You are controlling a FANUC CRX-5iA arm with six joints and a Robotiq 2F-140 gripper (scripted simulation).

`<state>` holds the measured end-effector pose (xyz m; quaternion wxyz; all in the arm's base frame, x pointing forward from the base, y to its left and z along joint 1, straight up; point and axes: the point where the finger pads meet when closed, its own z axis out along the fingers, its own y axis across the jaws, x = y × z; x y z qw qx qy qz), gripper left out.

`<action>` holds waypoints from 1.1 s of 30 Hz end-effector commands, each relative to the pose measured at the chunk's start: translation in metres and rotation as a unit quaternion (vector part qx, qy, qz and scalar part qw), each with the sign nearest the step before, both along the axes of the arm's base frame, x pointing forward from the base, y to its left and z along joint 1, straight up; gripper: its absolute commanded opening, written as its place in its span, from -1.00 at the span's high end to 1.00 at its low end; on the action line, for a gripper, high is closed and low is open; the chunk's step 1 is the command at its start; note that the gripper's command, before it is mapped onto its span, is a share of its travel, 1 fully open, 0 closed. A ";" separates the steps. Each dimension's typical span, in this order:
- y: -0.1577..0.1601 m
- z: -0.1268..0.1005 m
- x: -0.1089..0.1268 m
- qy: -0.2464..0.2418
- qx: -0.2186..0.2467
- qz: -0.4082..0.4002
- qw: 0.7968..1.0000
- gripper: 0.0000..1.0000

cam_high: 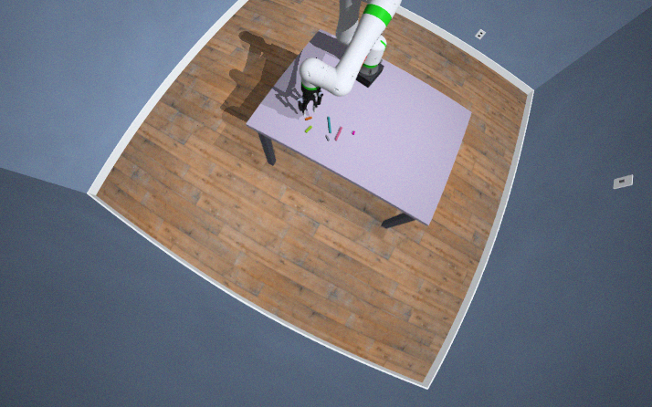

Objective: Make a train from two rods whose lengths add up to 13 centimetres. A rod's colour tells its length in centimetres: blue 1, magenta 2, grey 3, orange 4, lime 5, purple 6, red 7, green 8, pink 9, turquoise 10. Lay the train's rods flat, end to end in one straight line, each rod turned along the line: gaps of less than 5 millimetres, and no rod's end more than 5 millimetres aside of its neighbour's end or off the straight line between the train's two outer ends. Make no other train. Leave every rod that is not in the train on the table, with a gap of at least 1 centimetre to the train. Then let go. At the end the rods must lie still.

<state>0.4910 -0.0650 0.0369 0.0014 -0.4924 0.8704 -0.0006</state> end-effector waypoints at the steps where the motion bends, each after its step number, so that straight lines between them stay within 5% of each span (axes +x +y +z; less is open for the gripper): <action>1: 0.000 0.000 0.000 0.000 0.000 0.000 1.000 0.31; 33: 0.000 -0.026 0.000 0.000 0.000 0.000 1.000 0.31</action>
